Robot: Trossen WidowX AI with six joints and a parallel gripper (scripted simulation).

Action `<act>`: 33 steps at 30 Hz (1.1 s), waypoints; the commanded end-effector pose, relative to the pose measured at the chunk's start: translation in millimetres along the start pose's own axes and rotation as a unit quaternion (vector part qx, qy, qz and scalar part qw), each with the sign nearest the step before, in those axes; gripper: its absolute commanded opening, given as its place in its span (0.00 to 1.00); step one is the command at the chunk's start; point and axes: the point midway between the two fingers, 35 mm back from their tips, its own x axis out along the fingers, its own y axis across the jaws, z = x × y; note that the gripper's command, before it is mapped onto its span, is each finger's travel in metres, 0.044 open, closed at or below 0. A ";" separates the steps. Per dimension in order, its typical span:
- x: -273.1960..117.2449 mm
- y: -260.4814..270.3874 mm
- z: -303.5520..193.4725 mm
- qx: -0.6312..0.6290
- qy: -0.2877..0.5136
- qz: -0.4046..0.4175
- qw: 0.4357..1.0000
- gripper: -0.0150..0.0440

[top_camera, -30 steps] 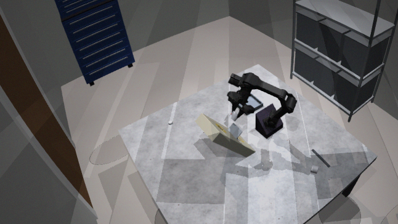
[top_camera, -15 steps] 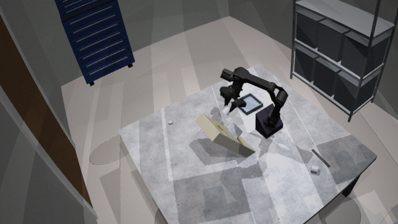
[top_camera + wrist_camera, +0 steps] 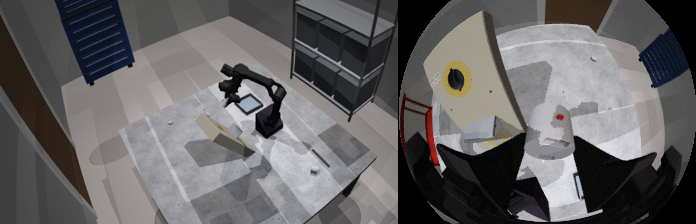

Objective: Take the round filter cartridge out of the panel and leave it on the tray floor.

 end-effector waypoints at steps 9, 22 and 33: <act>-9.9 -95.7 -36.9 0.251 -0.009 -0.140 0.958 0.25; -15.5 -126.8 -53.4 0.338 -0.023 -0.187 0.922 0.25; -0.4 -160.8 -103.8 0.402 -0.021 -0.224 0.888 0.25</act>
